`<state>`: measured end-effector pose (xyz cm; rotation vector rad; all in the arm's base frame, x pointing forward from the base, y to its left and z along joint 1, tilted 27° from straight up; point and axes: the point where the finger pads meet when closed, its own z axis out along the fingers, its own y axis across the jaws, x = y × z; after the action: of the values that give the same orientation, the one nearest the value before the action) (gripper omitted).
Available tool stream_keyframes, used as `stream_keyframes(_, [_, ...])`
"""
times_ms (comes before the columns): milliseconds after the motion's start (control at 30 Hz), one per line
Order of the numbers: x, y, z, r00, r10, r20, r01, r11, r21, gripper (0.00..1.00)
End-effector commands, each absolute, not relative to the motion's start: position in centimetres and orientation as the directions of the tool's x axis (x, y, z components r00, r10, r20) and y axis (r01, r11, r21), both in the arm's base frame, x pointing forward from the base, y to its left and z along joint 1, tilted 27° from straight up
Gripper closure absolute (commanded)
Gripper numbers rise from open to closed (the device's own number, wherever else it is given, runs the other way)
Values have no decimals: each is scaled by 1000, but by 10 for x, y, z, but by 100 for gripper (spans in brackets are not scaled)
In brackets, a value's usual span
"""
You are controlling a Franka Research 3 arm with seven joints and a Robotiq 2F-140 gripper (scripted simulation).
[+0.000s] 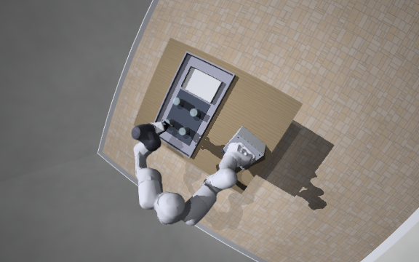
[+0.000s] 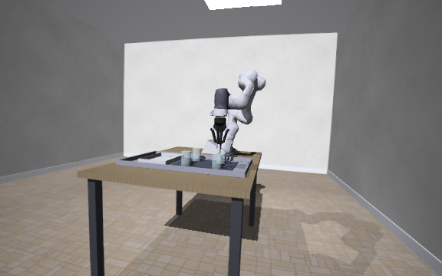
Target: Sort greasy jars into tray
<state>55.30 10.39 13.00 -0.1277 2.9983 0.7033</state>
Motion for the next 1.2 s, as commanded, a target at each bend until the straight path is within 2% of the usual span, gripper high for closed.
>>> stream_keyframes(0, [553,103,130,-996,-63,-70,-88,893,441,100])
stream_keyframes(600, [527,104,121,-996,-63,-70,-88,893,441,100])
stream_keyframes(1167, [527,104,121,-996,-63,-70,-88,893,441,100])
